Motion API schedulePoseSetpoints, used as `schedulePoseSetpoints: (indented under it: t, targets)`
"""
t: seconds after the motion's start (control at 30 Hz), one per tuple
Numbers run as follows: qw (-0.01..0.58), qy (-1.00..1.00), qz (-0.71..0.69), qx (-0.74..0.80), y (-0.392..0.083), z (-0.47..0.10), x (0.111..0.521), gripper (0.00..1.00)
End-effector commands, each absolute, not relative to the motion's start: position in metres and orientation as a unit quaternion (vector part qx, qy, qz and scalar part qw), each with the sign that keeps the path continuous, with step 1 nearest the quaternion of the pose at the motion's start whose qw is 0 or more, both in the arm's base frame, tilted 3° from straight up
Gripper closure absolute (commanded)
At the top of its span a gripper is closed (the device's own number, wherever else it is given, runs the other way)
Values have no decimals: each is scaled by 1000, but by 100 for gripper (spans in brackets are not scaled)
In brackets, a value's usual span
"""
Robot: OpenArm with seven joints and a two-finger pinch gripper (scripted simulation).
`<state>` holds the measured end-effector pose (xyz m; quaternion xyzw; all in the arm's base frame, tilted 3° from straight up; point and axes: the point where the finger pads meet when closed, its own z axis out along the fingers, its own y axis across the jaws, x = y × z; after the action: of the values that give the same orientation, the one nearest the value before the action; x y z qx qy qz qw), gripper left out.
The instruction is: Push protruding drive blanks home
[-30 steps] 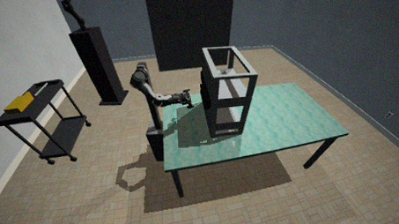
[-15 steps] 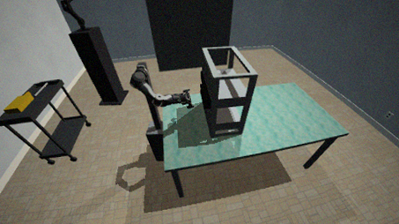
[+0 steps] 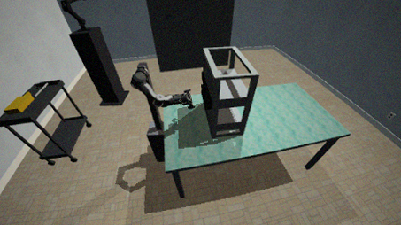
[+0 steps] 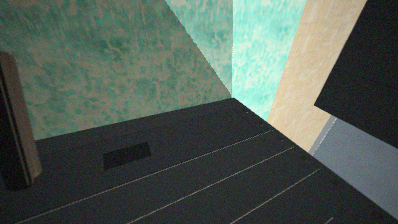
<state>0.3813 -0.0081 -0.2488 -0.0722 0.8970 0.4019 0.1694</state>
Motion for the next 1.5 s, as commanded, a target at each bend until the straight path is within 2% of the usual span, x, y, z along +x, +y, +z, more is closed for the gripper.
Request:
schedulePoseSetpoints:
  t: [0.0, 0.53, 1.03, 1.23, 1.47]
  targets:
    - [171, 896, 404, -72, -8, -247, 382, 0]
    - [178, 875, 447, -50, 9, -246, 370, 0]
    - [220, 799, 557, 49, 29, -224, 349, 0]
    - [256, 747, 600, 127, 19, -206, 343, 0]
    - [310, 681, 623, 228, -14, -185, 337, 0]
